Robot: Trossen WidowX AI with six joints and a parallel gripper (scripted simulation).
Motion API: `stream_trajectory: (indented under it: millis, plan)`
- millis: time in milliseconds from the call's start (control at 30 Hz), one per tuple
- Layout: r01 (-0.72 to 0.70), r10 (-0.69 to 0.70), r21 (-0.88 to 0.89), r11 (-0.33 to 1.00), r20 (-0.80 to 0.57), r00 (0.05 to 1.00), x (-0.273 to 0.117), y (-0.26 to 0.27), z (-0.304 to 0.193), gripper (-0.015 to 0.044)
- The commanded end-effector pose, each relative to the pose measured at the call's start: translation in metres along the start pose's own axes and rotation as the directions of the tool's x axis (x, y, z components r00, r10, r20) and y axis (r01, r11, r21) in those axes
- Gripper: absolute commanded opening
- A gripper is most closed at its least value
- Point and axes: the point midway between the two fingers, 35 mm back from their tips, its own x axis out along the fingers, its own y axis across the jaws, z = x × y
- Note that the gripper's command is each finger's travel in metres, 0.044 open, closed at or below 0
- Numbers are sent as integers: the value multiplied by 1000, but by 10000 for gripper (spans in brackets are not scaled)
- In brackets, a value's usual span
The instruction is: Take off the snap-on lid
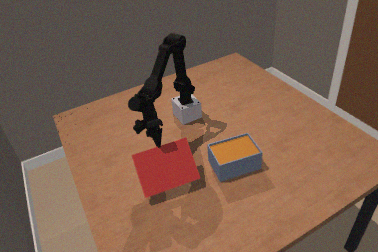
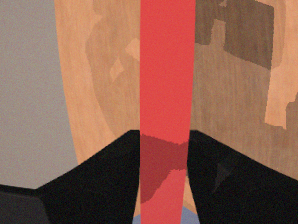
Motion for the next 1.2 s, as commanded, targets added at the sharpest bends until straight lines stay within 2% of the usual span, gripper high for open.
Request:
stream_trajectory:
  millis: [0, 1167]
  plan:
    - [-2, 2, 3, 1000, 3, 1000, 2, -2, 0, 0]
    - [-2, 2, 4, 1000, 3, 1000, 20, -24, 0, 0]
